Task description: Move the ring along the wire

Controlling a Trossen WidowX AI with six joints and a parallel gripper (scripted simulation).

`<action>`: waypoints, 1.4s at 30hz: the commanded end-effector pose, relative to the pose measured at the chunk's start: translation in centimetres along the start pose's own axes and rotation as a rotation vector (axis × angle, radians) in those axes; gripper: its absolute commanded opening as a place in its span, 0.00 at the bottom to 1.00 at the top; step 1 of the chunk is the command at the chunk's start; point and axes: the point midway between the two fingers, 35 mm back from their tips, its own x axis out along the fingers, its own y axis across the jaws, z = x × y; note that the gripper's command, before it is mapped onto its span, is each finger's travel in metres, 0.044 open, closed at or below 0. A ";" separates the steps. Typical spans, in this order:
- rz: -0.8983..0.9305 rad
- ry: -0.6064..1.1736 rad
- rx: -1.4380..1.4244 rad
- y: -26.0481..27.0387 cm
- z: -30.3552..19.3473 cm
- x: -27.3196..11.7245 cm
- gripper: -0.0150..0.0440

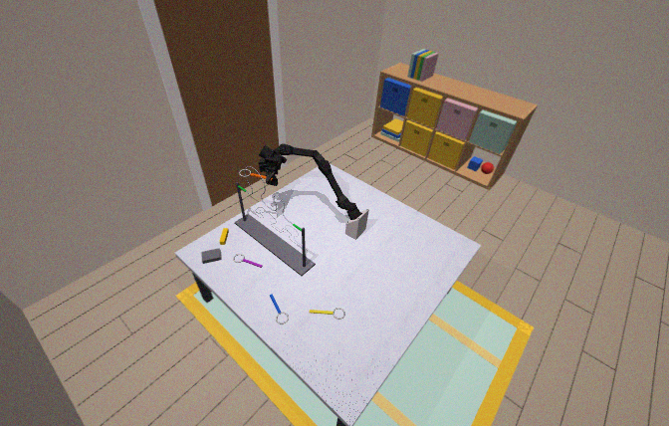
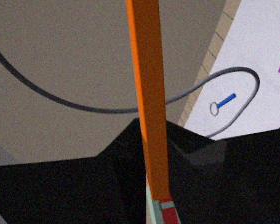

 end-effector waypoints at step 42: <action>-0.321 -0.039 -0.483 -1.8 0.4 0.0 0.00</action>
